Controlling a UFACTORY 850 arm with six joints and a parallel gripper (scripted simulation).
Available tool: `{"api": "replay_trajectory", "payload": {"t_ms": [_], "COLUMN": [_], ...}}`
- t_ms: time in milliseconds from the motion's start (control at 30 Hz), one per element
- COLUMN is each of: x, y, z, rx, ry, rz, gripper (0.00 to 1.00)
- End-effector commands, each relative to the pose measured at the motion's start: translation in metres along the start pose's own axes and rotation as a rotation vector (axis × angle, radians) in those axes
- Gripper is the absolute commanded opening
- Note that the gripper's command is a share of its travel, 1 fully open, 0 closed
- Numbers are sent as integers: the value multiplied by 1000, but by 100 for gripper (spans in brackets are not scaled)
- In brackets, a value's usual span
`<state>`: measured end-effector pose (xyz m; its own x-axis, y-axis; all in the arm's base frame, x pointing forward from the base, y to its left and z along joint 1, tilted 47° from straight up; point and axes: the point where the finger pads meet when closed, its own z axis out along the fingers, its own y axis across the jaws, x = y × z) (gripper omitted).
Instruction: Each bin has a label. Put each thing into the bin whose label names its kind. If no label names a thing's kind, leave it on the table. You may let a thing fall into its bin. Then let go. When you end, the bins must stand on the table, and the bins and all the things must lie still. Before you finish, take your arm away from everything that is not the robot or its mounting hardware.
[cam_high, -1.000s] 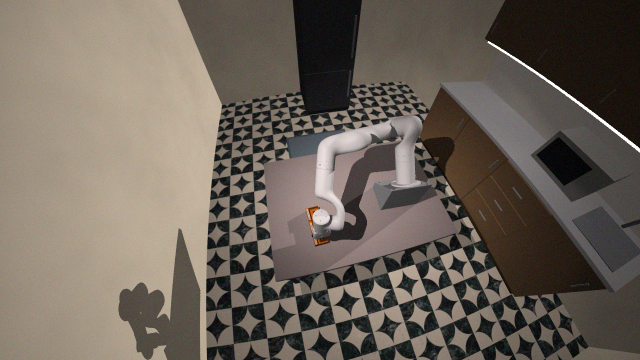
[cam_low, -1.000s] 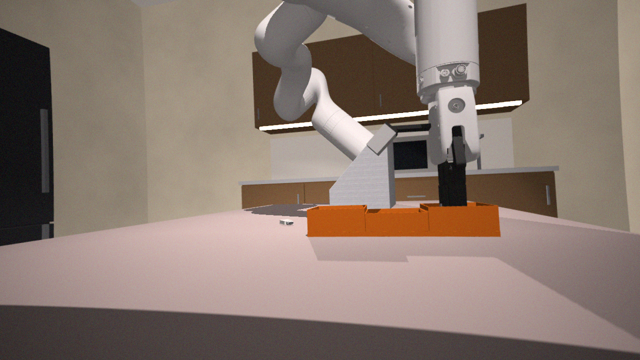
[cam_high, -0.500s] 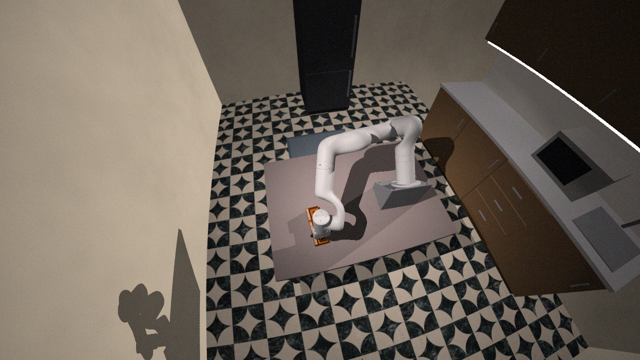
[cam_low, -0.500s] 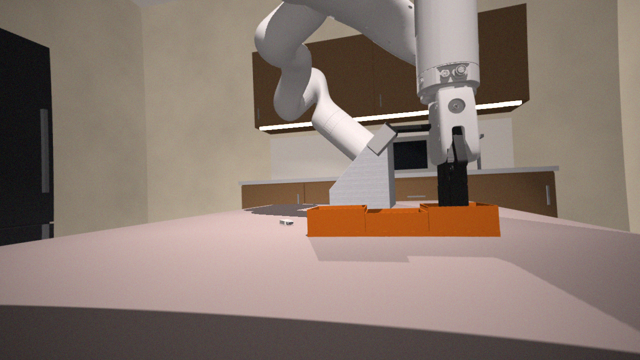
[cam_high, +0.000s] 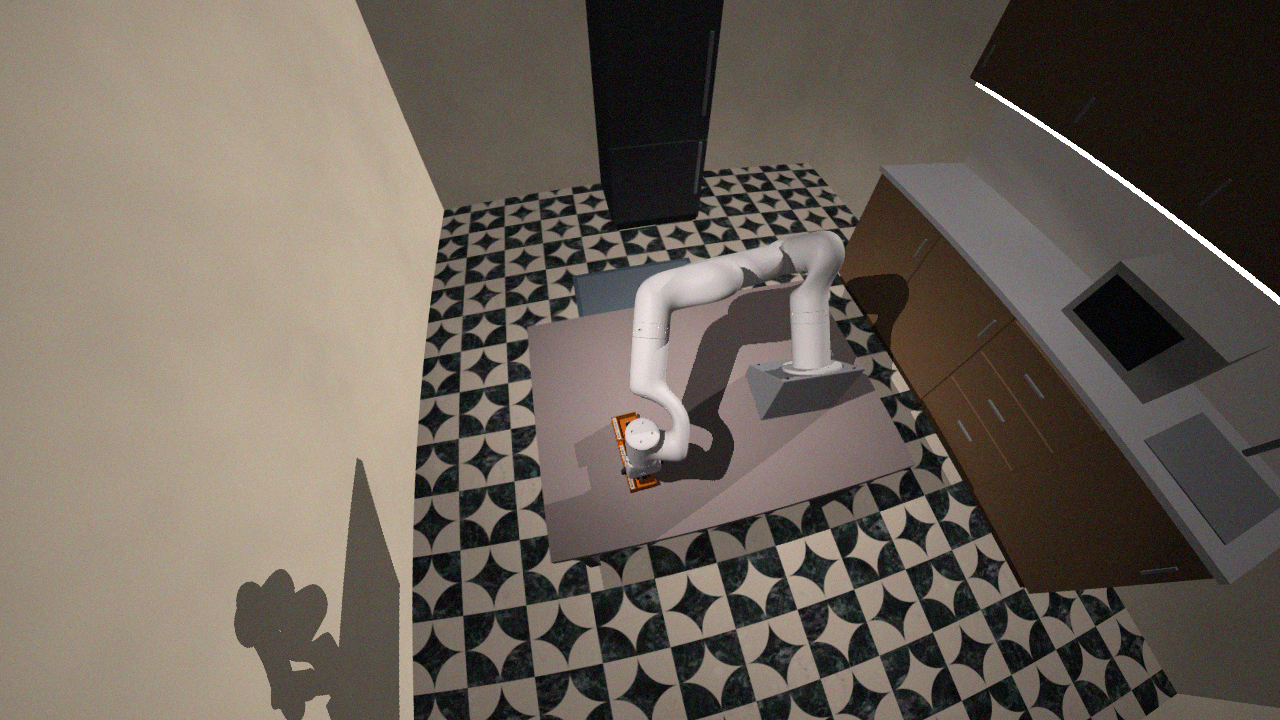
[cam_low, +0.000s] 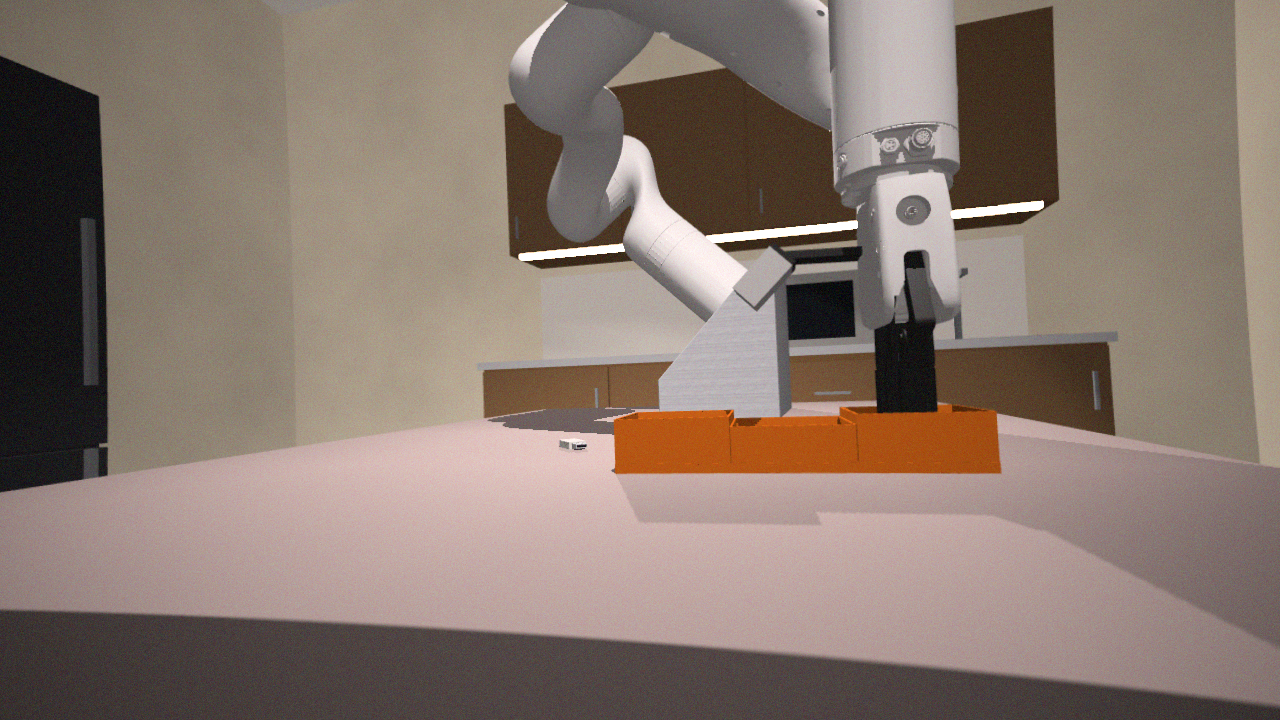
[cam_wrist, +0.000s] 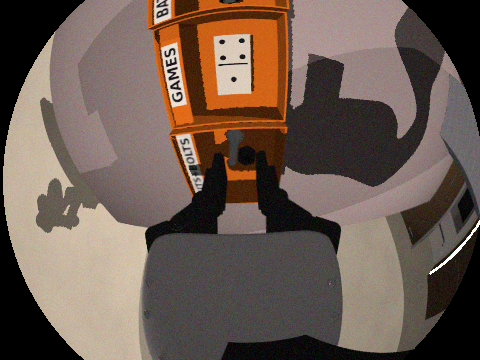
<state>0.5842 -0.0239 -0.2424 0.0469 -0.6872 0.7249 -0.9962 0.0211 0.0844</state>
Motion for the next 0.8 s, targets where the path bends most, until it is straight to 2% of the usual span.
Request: {"api": "replay_trajectory", "payload": {"t_ms": [0,767], "x": [0,0], "y": [-1,-1], "z": [-5,-36], "rx": [2,2], "ry": [-1,-1], "rz": [1,1], "gripper": [29,29]}}
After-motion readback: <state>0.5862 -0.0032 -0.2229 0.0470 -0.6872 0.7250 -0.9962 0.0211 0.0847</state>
